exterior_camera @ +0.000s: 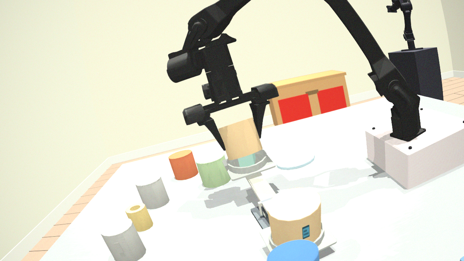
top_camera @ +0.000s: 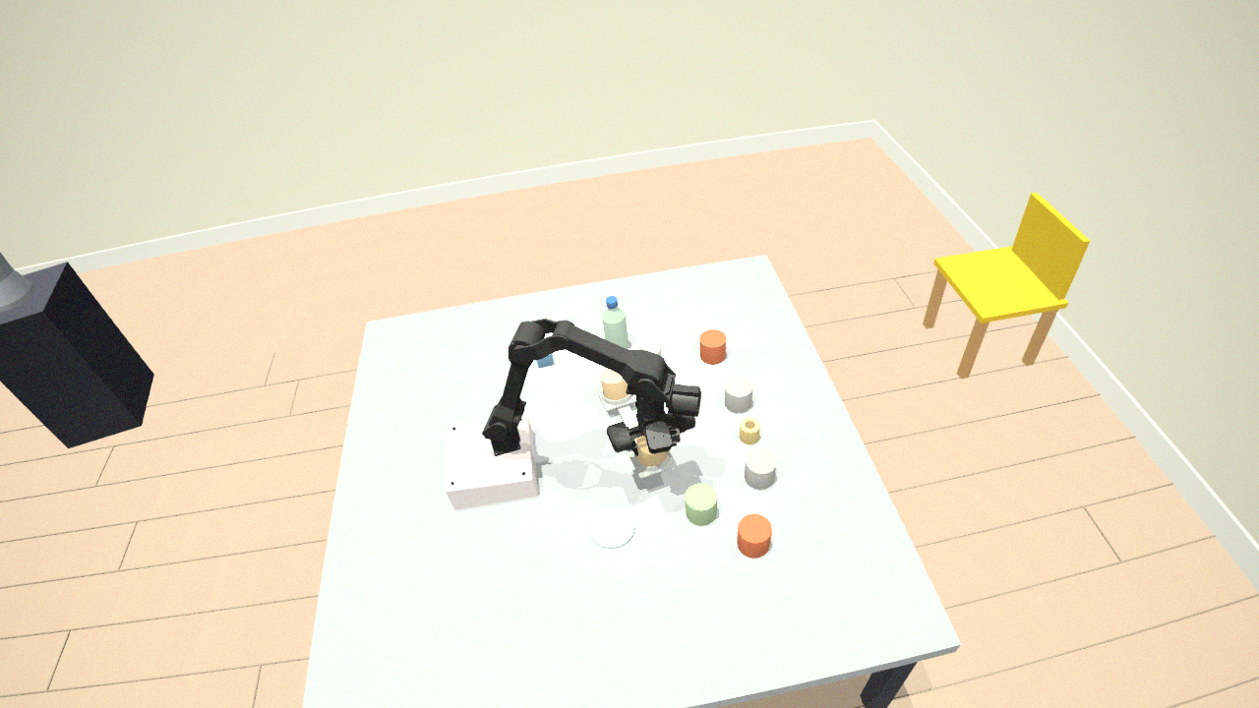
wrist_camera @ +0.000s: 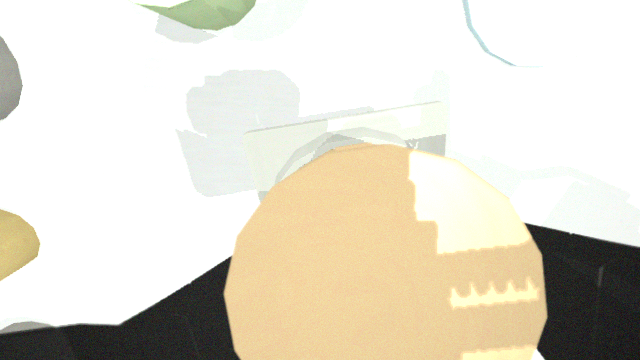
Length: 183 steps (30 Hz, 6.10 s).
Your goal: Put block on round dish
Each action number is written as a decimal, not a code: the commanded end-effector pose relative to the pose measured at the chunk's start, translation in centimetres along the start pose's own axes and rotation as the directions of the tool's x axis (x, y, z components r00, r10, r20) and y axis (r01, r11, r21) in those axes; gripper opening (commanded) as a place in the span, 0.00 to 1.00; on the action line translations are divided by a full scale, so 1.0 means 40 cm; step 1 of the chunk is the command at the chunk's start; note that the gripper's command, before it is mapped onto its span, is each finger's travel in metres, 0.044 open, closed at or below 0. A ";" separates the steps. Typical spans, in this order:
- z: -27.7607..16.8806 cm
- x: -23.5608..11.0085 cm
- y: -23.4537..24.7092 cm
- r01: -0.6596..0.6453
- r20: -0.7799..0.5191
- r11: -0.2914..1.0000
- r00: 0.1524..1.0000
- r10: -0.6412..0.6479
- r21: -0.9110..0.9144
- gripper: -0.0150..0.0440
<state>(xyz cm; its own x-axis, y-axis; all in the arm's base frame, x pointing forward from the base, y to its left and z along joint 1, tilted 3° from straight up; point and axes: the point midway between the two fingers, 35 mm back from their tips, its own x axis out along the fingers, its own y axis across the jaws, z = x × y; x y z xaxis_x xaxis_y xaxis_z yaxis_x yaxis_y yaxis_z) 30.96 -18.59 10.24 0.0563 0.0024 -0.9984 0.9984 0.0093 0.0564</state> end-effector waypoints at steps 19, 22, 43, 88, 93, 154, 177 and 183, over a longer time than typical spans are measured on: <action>0.015 -0.094 0.002 -0.025 0.036 1.000 0.999 0.025 0.008 0.25; 0.014 -0.103 0.001 -0.025 0.036 1.000 0.999 0.025 0.008 0.25; 0.005 -0.166 -0.010 -0.025 0.036 1.000 0.999 0.024 0.008 0.25; 0.002 -0.147 -0.012 -0.012 0.023 1.000 1.000 0.012 0.009 0.25; 0.002 -0.147 -0.012 -0.012 0.023 1.000 1.000 0.012 0.009 0.25; 0.284 0.119 -0.618 -0.001 0.047 1.000 0.999 0.001 0.007 0.25; 0.289 0.213 -0.620 0.003 0.048 1.000 0.999 -0.003 0.010 0.30; 0.289 0.213 -0.620 0.003 0.048 1.000 0.999 -0.003 0.010 0.57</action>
<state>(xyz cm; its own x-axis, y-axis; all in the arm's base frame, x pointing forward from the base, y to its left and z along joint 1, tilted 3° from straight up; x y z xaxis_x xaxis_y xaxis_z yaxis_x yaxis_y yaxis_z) 6.77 -30.31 0.26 0.0530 -0.0438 -0.9976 0.9986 -0.0005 0.0530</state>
